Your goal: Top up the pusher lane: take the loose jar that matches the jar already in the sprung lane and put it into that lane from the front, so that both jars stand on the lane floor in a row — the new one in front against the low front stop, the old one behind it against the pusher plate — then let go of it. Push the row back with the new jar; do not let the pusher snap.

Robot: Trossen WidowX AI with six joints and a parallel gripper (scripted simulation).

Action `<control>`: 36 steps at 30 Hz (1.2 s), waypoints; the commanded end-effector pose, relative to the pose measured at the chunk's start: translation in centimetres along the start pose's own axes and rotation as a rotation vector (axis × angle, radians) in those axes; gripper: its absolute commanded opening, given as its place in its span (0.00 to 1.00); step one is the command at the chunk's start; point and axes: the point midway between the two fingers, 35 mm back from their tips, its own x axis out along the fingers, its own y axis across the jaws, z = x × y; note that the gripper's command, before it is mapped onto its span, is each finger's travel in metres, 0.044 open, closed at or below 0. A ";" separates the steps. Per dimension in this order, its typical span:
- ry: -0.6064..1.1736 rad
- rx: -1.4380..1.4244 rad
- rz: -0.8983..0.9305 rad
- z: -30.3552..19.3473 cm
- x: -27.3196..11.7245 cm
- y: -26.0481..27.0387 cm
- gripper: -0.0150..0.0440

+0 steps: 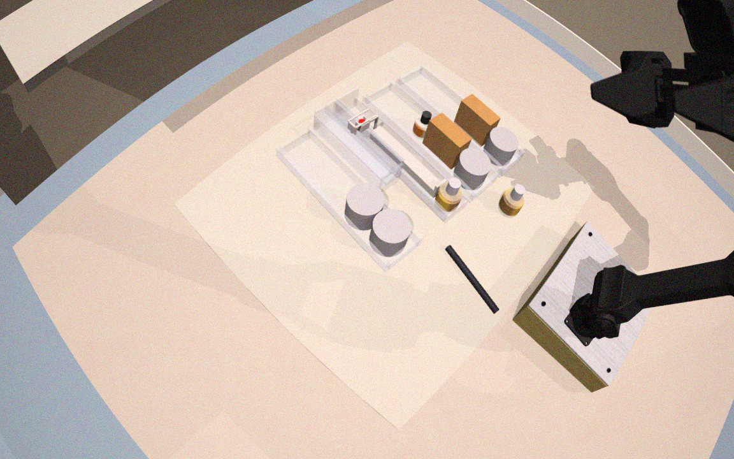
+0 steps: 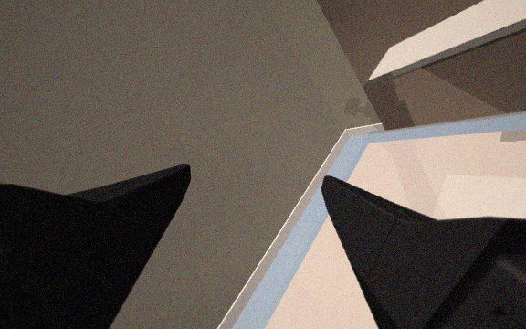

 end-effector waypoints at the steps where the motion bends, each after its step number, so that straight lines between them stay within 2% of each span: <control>1: -0.001 -0.001 -0.008 0.0 0.1 -0.3 0.98; 2: -0.002 -0.006 -0.032 0.2 0.5 -1.0 1.00; 9: 0.012 -0.055 -0.343 1.4 3.6 -12.1 1.00; 17: 0.088 -0.062 -0.637 1.2 3.0 -24.1 1.00; 21: 0.145 -0.055 -0.757 0.4 1.7 -29.1 1.00; 27: 0.328 -0.039 -0.977 -2.8 -2.2 -38.1 1.00; 36: 0.734 0.053 -1.170 -11.1 -10.7 -47.5 1.00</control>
